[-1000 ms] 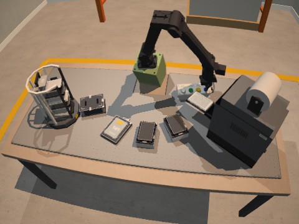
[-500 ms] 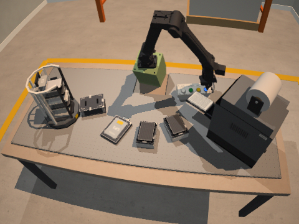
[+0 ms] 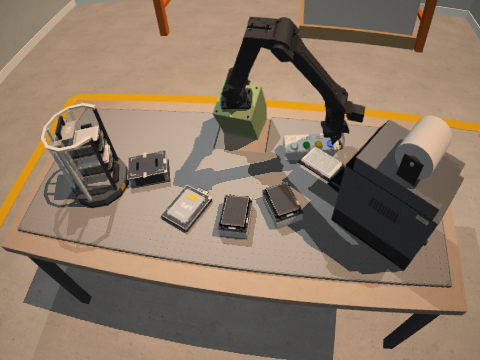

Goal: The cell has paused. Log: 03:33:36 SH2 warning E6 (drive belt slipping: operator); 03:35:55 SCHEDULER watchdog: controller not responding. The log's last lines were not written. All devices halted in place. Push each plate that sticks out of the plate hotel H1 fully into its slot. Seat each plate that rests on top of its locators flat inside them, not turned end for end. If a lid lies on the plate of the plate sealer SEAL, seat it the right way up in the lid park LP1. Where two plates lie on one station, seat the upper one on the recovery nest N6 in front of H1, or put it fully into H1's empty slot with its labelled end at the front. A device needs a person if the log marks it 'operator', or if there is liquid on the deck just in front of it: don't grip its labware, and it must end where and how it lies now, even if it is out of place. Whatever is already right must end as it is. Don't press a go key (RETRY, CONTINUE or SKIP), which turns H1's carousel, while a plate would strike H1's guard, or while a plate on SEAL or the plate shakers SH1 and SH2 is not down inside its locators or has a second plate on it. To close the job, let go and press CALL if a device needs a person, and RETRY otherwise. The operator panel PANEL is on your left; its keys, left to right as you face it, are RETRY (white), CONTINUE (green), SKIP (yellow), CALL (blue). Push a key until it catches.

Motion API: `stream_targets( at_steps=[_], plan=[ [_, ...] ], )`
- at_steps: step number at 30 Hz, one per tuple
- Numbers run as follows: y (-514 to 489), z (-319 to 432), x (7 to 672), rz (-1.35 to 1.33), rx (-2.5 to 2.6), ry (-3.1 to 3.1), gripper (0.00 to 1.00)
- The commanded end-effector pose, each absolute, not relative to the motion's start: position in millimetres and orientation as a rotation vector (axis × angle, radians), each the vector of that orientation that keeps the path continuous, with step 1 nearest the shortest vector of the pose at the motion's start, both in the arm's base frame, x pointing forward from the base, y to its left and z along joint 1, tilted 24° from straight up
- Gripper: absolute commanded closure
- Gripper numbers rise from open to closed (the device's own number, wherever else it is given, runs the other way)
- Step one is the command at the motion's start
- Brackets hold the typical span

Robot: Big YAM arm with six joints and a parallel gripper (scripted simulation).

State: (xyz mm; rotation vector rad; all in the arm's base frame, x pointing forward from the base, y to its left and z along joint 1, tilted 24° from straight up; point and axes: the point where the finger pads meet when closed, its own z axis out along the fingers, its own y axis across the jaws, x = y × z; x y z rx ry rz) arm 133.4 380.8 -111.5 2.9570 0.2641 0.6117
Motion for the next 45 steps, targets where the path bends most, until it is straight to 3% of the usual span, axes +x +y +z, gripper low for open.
stream_targets(
  at_steps=[1,45],
  plan=[
    [378,-117,135,0.596,2.944,0.247,1.00],
    [403,-28,98,0.624,3.000,0.250,1.00]
  ],
)
